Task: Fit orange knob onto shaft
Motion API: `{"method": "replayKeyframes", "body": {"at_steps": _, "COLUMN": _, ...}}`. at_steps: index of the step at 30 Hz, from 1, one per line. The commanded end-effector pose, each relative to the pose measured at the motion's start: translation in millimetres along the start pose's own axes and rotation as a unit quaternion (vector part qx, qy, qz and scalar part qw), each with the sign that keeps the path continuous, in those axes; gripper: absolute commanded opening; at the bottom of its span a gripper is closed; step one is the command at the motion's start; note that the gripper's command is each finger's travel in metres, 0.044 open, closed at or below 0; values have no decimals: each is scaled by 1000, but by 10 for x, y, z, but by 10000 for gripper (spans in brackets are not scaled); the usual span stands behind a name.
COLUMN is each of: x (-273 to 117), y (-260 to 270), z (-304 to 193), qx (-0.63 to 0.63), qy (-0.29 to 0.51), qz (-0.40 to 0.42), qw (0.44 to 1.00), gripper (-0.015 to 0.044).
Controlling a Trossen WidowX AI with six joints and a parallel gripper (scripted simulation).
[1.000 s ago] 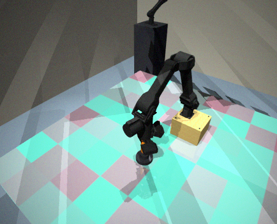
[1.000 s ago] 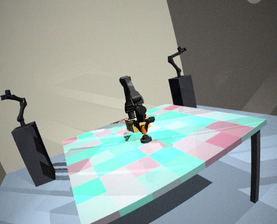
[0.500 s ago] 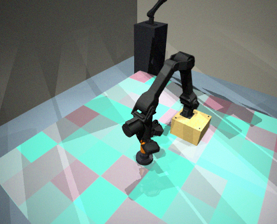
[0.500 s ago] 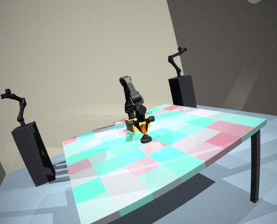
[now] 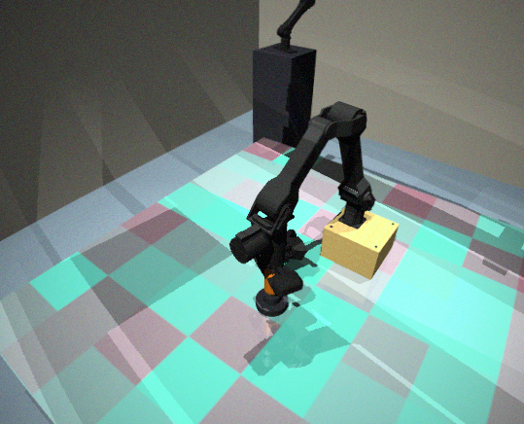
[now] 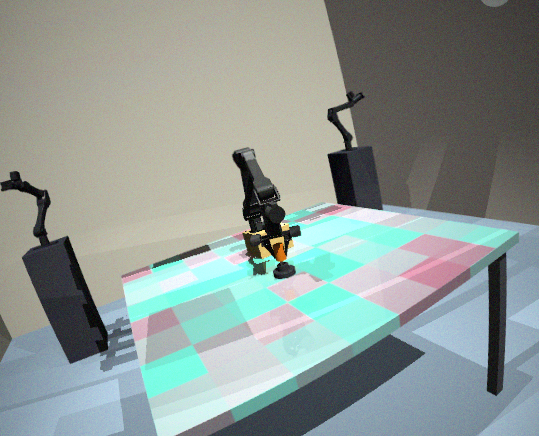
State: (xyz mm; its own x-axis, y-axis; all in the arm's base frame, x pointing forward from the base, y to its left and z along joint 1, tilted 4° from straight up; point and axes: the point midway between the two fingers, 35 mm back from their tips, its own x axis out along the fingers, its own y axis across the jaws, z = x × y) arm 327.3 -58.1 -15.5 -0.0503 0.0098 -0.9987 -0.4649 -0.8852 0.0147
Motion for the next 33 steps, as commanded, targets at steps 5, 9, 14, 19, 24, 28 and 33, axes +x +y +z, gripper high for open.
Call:
{"method": "replayKeyframes", "body": {"at_steps": 5, "x": 20, "y": 7, "z": 11, "qx": -2, "qy": 2, "qz": 1, "qw": 1000, "gripper": 0}}
{"method": "replayKeyframes", "body": {"at_steps": 9, "x": 14, "y": 6, "z": 7, "qx": -2, "qy": 2, "qz": 1, "qw": 1000, "gripper": 0}}
{"method": "replayKeyframes", "body": {"at_steps": 14, "x": 20, "y": 6, "z": 5, "qx": -2, "qy": 2, "qz": 1, "qw": 1000, "gripper": 0}}
{"method": "replayKeyframes", "body": {"at_steps": 19, "x": -22, "y": 0, "z": -14, "qx": -2, "qy": 2, "qz": 1, "qw": 1000, "gripper": 0}}
{"method": "replayKeyframes", "body": {"at_steps": 24, "x": -33, "y": -1, "z": -21, "qx": 42, "qy": 2, "qz": 0, "qw": 999, "gripper": 0}}
{"method": "replayKeyframes", "body": {"at_steps": 28, "x": -32, "y": -3, "z": -30, "qx": 154, "qy": 2, "qz": 0, "qw": 988, "gripper": 0}}
{"method": "replayKeyframes", "body": {"at_steps": 33, "x": -22, "y": 1, "z": -32, "qx": 324, "qy": 2, "qz": 0, "qw": 946, "gripper": 0}}
